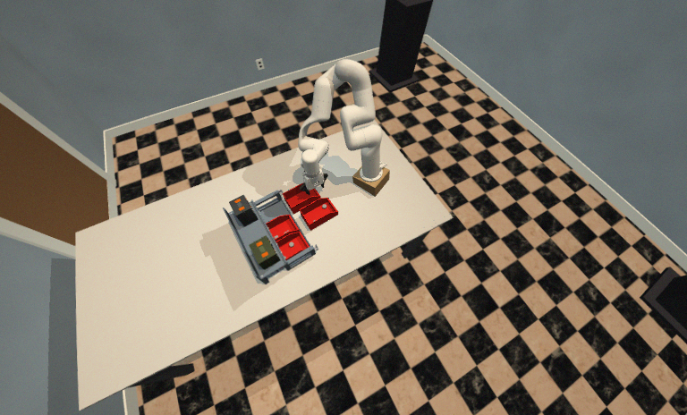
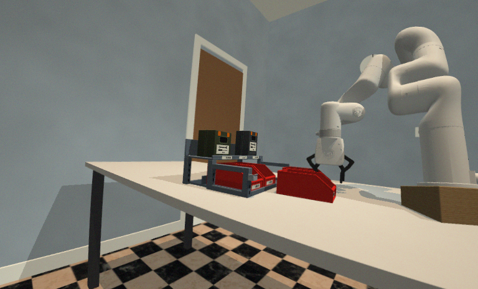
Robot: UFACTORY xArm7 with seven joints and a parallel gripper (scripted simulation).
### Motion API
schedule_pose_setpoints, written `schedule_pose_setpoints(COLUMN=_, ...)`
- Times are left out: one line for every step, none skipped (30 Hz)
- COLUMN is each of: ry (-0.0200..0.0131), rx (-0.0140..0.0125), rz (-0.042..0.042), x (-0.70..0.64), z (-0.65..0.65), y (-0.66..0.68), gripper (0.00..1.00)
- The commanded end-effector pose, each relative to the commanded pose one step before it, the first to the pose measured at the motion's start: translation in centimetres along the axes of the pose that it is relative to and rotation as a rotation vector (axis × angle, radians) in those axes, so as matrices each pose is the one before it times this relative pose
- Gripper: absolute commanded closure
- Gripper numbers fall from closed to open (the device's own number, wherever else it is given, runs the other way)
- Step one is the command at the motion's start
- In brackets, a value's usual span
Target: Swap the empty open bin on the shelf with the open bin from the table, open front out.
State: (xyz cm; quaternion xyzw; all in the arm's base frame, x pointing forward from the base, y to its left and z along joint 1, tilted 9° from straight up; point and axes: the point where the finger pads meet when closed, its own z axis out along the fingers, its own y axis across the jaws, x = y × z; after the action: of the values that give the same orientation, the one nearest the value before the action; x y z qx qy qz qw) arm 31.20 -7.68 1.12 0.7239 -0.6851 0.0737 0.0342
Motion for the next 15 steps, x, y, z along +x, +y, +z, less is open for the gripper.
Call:
schedule_pose_setpoints(ry=0.00081, rx=0.00102, rz=-0.00055, x=0.020, z=-0.287, y=-0.063, gripper=0.05)
schedule_pose_setpoints(ry=-0.00016, rx=0.00047, rz=0.00005, x=-0.003, z=-0.077, y=-0.010, gripper=0.05)
schedule_pose_setpoints(ry=-0.00030, rx=0.00078, rz=0.00008, x=-0.006, z=-0.085, y=-0.017, gripper=0.05)
schedule_pose_setpoints(ry=-0.00013, rx=0.00038, rz=0.00005, x=-0.002, z=-0.097, y=-0.010, gripper=0.05)
schedule_pose_setpoints(ry=0.00043, rx=-0.00080, rz=-0.00005, x=0.010, z=-0.125, y=0.015, gripper=0.05)
schedule_pose_setpoints(ry=0.00002, rx=0.00000, rz=0.00001, x=0.001, z=-0.141, y=0.000, gripper=0.05)
schedule_pose_setpoints(ry=-0.00043, rx=0.00079, rz=0.00005, x=-0.010, z=-0.156, y=-0.014, gripper=0.05)
schedule_pose_setpoints(ry=0.00026, rx=-0.00025, rz=0.00001, x=0.008, z=-0.179, y=0.005, gripper=0.05)
schedule_pose_setpoints(ry=0.00003, rx=-0.00003, rz=0.00001, x=0.001, z=-0.198, y=0.001, gripper=0.05)
schedule_pose_setpoints(ry=-0.00033, rx=0.00046, rz=0.00001, x=-0.009, z=-0.216, y=-0.008, gripper=0.05)
schedule_pose_setpoints(ry=0.00000, rx=0.00000, rz=0.00000, x=0.000, z=0.000, y=0.000, gripper=0.05)
schedule_pose_setpoints(ry=0.00000, rx=0.00000, rz=0.00000, x=0.000, z=0.000, y=0.000, gripper=0.05)
schedule_pose_setpoints(ry=0.00030, rx=-0.00032, rz=0.00001, x=0.008, z=-0.245, y=0.006, gripper=0.05)
schedule_pose_setpoints(ry=-0.00031, rx=0.00035, rz=-0.00001, x=-0.009, z=-0.261, y=-0.006, gripper=0.05)
schedule_pose_setpoints(ry=0.00019, rx=-0.00018, rz=0.00001, x=0.005, z=-0.292, y=0.003, gripper=0.05)
